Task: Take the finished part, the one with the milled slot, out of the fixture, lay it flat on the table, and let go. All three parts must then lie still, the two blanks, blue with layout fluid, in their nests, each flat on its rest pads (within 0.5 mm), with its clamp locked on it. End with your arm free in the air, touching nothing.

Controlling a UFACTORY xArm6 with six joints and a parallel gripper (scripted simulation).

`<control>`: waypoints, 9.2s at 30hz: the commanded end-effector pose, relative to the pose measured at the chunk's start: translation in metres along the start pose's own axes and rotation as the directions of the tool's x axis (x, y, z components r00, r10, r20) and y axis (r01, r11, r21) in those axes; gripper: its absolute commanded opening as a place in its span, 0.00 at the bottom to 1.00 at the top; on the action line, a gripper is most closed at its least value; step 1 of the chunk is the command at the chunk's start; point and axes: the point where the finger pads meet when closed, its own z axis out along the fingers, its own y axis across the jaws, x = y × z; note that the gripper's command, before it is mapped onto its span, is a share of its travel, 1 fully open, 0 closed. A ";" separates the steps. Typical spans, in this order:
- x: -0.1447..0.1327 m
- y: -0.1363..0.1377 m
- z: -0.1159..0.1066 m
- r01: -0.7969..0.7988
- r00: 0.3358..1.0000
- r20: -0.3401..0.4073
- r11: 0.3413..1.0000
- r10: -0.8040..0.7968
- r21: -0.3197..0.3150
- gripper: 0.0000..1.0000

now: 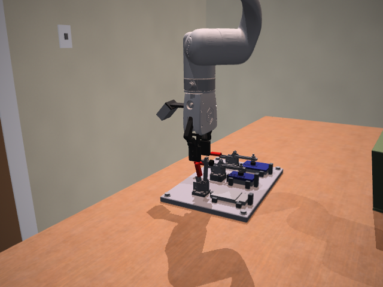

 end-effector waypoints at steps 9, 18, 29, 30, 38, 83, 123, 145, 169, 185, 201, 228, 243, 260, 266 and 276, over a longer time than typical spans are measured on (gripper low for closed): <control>0.001 0.000 -0.001 0.001 1.000 -0.003 1.000 -0.001 0.000 1.00; 0.001 0.000 0.001 0.001 1.000 -0.003 1.000 -0.001 0.000 1.00; 0.001 0.000 0.002 0.001 1.000 -0.003 1.000 -0.001 0.000 1.00; 0.001 0.000 0.002 0.001 1.000 -0.003 1.000 -0.001 0.000 1.00; -0.007 0.000 0.002 0.001 1.000 -0.004 1.000 -0.001 0.000 1.00; -0.087 0.000 0.003 0.001 1.000 -0.004 1.000 -0.001 0.000 1.00; -0.087 0.000 0.062 0.001 1.000 -0.003 1.000 -0.001 0.000 1.00; -0.087 0.000 0.062 0.001 1.000 -0.003 1.000 -0.001 0.000 1.00; -0.086 0.000 0.062 0.001 1.000 -0.003 1.000 -0.001 0.000 1.00; -0.086 0.000 0.065 0.001 1.000 -0.003 1.000 -0.001 0.000 1.00; -0.086 0.000 0.079 0.001 1.000 -0.003 1.000 -0.001 0.000 1.00; -0.086 0.000 0.089 0.001 1.000 -0.003 1.000 -0.001 0.000 1.00; -0.086 0.000 0.089 0.001 1.000 -0.003 1.000 -0.001 0.000 0.00; -0.086 0.000 0.089 0.001 1.000 -0.003 1.000 -0.001 0.000 0.00; -0.086 0.000 0.089 0.001 1.000 -0.003 1.000 -0.001 0.000 0.00; -0.086 0.000 0.089 0.001 1.000 -0.003 1.000 -0.001 0.000 0.00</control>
